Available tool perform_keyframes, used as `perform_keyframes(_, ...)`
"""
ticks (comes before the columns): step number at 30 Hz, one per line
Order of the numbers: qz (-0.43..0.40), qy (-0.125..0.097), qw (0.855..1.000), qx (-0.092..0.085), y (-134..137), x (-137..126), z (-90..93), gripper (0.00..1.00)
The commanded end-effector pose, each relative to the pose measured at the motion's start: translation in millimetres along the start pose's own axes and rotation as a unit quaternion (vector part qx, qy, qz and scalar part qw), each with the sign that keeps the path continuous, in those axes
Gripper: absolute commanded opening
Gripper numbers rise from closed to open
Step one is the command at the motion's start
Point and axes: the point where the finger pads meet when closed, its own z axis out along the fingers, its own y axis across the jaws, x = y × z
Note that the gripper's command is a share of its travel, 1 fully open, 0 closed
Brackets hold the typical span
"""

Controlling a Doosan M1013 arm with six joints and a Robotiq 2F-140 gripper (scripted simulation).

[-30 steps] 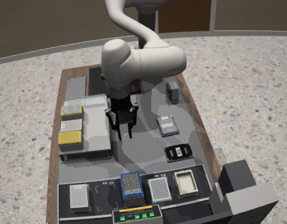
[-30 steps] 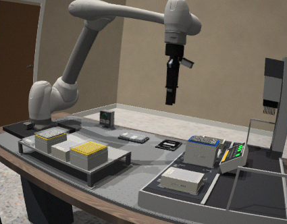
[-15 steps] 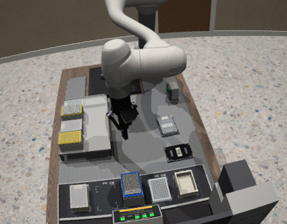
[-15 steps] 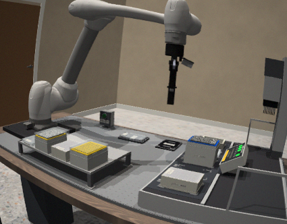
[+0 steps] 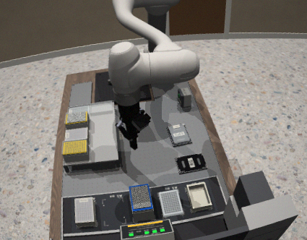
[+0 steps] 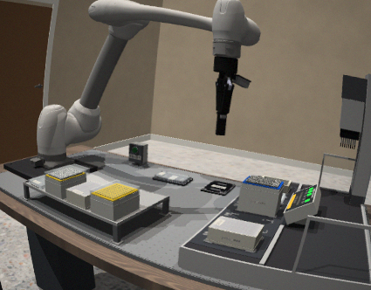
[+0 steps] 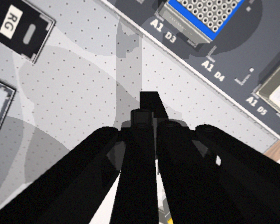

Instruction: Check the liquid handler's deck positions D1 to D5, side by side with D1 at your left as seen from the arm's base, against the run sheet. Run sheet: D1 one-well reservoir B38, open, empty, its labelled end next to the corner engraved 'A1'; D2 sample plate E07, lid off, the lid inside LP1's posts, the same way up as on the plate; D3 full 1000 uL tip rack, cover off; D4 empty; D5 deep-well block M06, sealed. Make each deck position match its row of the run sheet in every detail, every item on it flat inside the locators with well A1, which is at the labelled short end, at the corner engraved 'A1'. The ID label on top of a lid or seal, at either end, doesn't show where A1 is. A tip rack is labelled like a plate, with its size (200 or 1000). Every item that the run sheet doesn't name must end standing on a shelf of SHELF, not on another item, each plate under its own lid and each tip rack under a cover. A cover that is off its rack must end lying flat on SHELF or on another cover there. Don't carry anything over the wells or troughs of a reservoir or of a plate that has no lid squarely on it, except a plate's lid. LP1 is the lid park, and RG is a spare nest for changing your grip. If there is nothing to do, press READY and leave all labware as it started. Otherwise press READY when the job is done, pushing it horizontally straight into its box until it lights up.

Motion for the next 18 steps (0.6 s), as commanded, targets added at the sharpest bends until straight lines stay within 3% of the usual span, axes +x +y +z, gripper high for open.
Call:
perform_keyframes(1, -0.035, 0.002, 0.999, 0.0, 1.2, -1.3, 0.5, 0.1)
perform_keyframes(18, -0.184, 0.002, 0.983, -0.001, 1.2, -1.3, 0.5, 0.1)
